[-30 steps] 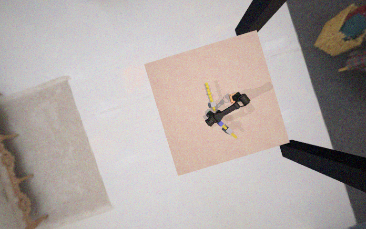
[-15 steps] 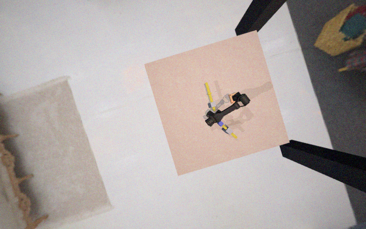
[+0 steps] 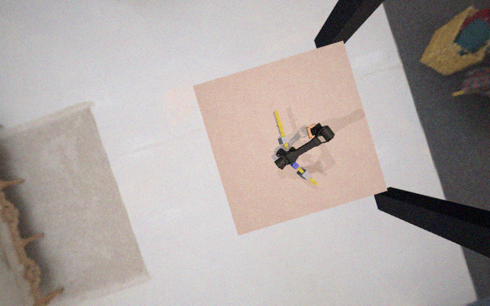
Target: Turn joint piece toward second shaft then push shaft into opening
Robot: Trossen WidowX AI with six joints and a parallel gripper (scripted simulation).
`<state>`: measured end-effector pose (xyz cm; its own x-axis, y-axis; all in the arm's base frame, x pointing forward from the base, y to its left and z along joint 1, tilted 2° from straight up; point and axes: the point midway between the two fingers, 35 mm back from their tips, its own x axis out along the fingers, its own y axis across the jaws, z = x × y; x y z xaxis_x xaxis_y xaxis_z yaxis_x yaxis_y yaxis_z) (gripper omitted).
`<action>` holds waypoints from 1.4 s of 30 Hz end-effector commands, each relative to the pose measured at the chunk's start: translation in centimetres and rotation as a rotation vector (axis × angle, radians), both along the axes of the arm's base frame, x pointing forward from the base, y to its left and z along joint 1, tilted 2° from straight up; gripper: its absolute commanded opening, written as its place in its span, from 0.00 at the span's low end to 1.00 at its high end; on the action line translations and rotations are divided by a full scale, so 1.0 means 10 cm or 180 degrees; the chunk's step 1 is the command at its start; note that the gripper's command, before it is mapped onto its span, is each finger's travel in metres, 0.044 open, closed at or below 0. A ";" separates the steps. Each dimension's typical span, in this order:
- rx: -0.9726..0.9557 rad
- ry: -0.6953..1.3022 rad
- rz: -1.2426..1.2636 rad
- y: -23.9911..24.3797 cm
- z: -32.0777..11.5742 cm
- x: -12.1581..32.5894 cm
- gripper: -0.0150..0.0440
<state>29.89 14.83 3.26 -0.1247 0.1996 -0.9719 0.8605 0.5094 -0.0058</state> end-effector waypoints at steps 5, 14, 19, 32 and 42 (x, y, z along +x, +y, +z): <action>0.0011 0.0010 -0.0014 0.01 0.00 0.00 0.56; 0.0011 0.0010 -0.0014 0.01 0.00 0.00 0.56; 0.0011 0.0010 -0.0014 0.01 0.00 0.00 0.56; 0.0000 0.0000 0.0000 0.00 0.00 0.00 0.50; 0.0000 0.0000 0.0000 0.00 0.00 0.00 0.25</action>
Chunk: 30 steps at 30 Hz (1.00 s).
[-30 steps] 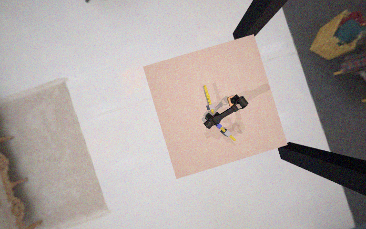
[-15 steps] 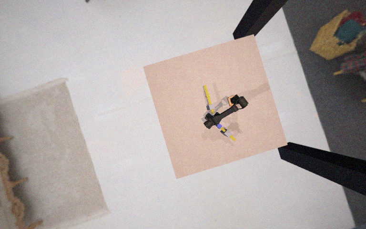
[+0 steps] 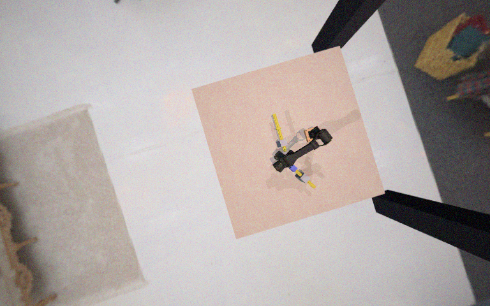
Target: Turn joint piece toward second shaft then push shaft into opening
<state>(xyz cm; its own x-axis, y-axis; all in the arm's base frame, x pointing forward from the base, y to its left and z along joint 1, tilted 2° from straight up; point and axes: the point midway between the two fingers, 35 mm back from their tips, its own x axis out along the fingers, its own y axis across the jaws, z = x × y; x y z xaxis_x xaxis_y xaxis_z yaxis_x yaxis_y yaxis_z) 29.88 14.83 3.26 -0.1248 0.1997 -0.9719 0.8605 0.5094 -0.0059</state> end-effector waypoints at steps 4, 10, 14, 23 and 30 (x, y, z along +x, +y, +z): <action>-0.0076 -0.0040 -0.0052 -0.01 0.01 0.00 0.25; -0.0322 -0.0175 -0.0213 -0.05 0.04 0.00 0.25; -0.0513 -0.0265 -0.0331 -0.07 0.07 0.00 0.25; -0.0929 -0.0423 -0.0589 -0.12 0.12 -0.02 0.25; -0.1260 -0.0516 -0.0798 -0.16 0.17 -0.04 0.25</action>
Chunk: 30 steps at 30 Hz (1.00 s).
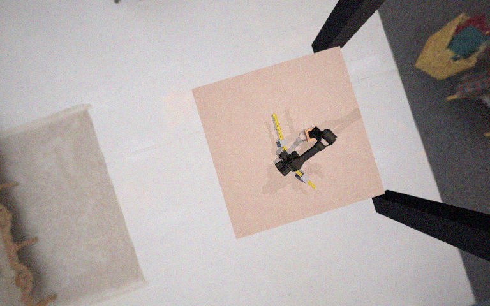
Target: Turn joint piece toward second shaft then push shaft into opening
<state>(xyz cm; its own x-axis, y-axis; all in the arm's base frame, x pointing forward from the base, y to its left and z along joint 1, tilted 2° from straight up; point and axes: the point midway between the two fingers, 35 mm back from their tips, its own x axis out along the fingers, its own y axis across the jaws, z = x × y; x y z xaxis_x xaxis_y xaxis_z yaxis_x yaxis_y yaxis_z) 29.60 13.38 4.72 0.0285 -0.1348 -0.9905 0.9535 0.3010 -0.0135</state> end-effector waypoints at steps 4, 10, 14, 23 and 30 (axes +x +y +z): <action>-0.0203 -0.0059 -0.0138 -0.02 0.03 -0.01 0.25; -0.0244 -0.0072 -0.0180 -0.03 0.04 -0.01 0.25; -0.0251 -0.0073 -0.0192 -0.03 0.04 -0.01 0.25; -0.0258 -0.0075 -0.0199 -0.03 0.04 -0.01 0.25; -0.0258 -0.0075 -0.0199 -0.03 0.04 -0.01 0.25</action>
